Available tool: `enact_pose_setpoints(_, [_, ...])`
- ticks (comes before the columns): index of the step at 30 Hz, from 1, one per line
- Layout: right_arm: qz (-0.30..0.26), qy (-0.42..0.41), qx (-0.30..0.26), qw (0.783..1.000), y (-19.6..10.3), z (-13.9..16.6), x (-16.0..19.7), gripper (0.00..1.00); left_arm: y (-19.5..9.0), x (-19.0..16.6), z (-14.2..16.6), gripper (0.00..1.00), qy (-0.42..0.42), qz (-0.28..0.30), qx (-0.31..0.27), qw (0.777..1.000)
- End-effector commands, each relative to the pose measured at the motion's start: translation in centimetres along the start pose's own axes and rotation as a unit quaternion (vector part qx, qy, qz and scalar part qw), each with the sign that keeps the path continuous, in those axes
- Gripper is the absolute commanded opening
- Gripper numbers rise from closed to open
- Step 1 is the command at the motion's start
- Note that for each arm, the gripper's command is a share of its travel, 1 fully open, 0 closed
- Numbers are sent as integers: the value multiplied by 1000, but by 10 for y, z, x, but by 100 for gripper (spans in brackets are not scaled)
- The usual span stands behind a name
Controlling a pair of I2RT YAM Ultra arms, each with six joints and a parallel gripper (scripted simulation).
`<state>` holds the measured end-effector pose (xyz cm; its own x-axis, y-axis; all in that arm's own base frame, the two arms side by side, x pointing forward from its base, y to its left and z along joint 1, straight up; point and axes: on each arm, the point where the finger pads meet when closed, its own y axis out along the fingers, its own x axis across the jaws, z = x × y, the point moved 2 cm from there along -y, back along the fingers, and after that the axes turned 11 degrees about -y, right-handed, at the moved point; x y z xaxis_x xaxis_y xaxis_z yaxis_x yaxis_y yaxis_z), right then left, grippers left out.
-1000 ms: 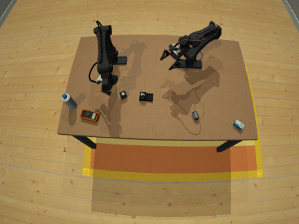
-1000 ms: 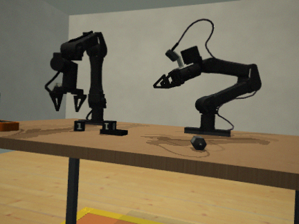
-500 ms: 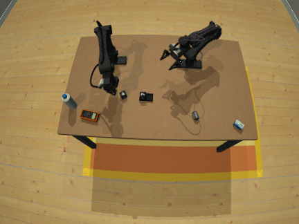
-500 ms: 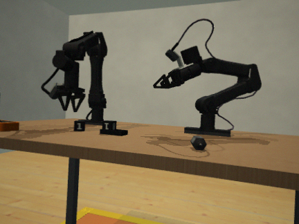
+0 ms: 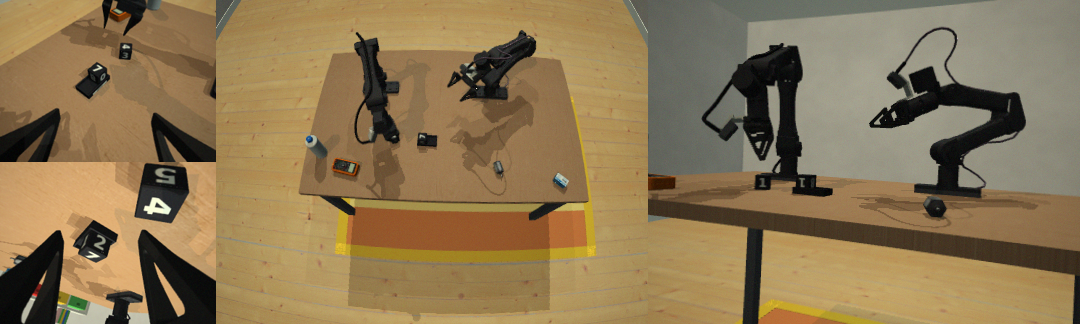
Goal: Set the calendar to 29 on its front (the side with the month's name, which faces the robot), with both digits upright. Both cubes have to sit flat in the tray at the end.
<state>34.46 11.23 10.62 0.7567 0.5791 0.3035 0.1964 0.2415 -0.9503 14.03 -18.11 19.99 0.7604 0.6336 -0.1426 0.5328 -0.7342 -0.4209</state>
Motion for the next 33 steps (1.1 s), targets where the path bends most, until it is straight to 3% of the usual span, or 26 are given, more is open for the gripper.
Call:
enact_pose_setpoints(1, [-54,-119,11,991,-6,6,36,64,-7,-3,-16,100,2,5,-22,1000])
enact_pose_setpoints(6, [-64,-180,13,982,-5,12,46,64,-7,-3,-16,100,2,5,-22,1000])
enact_pose_setpoints(13, [-83,-334,13,939,-1,29,67,64,-7,-3,-16,100,2,5,-22,1000])
enact_pose_setpoints(20, [-83,-463,21,882,3,47,76,64,-7,-3,-16,100,2,5,-22,1000])
enact_pose_setpoints(22, [-83,-463,21,882,3,47,76,64,-7,-3,-16,100,2,5,-22,1000])
enact_pose_setpoints(33, [-88,-664,34,741,12,80,89,64,-7,-3,-16,100,2,5,-22,1000])
